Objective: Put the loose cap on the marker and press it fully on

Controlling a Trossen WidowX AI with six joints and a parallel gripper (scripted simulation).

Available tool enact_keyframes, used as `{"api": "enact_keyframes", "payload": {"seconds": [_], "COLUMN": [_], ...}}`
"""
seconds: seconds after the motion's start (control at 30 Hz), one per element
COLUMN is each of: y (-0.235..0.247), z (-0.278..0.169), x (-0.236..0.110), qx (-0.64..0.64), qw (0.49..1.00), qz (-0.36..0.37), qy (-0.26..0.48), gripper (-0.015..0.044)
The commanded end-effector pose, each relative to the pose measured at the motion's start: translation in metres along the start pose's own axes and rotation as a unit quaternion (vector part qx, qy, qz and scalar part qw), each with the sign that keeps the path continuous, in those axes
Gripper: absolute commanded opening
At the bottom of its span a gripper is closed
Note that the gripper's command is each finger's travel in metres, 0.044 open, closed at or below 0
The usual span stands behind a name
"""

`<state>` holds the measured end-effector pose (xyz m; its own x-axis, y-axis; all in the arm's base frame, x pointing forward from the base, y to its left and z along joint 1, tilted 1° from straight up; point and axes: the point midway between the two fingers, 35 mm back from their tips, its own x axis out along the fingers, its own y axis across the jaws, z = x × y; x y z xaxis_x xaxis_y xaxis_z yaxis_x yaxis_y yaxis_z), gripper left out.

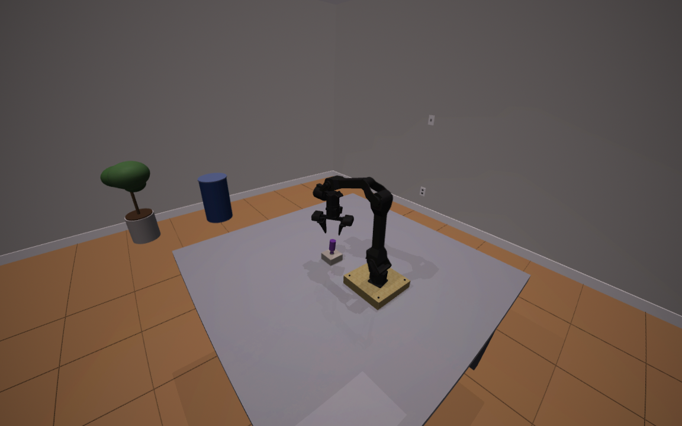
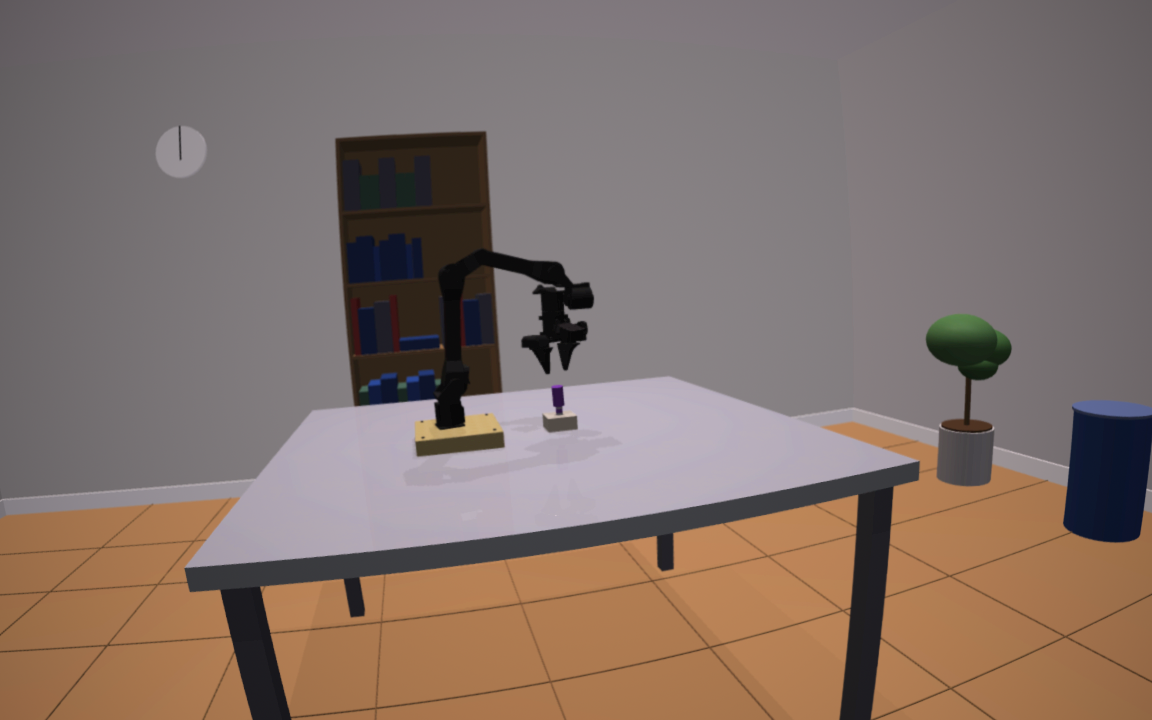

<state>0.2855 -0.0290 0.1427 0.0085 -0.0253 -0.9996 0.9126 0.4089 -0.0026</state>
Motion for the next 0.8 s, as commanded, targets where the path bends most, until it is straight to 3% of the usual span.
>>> {"api": "enact_keyframes", "payload": {"seconds": [0.0, 0.17, 0.27, 0.77], "y": [-0.0014, -0.0025, -0.0026, -0.0026], "z": [0.0000, 0.0003, 0.0004, 0.0004], "x": [0.0023, 0.0057, 0.0062, 0.0064], "qx": [-0.220, -0.438, -0.465, -0.465], "qw": [0.976, 0.899, 0.885, 0.885], "qz": [0.001, 0.001, 0.001, 0.001], "qy": [0.001, 0.001, 0.001, 0.001], "gripper": [0.0204, 0.0073, 0.0000, 0.0000]}}
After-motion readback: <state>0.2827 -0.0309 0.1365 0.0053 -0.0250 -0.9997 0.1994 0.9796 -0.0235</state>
